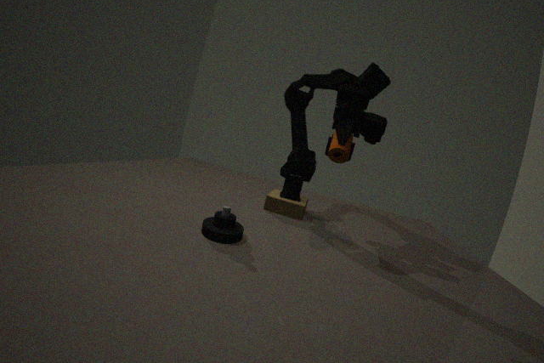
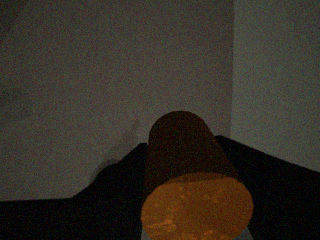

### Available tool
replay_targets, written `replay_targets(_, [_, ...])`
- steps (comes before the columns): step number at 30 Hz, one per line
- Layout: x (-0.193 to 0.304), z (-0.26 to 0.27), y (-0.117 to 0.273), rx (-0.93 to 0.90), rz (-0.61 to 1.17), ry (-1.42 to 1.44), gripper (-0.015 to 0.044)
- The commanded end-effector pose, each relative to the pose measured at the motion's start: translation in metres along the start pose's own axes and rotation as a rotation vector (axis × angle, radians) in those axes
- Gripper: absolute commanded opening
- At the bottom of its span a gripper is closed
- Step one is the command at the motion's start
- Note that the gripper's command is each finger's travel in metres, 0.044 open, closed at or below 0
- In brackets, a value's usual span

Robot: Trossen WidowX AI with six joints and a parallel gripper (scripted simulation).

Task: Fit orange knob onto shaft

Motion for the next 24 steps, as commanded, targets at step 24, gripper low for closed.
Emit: replay_targets(24, [0.003,-0.014,-0.054,-0.553,-0.135,-0.008,0.0])
Point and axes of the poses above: the point midway between the two fingers, 35 mm back from their tips, its own y axis back along the fingers, its own z axis across the jaws, x = y × z, the point moved 6 cm from there along y, back along the fingers, and after that the axes turned 13 degrees about y, right-handed, at the moved point
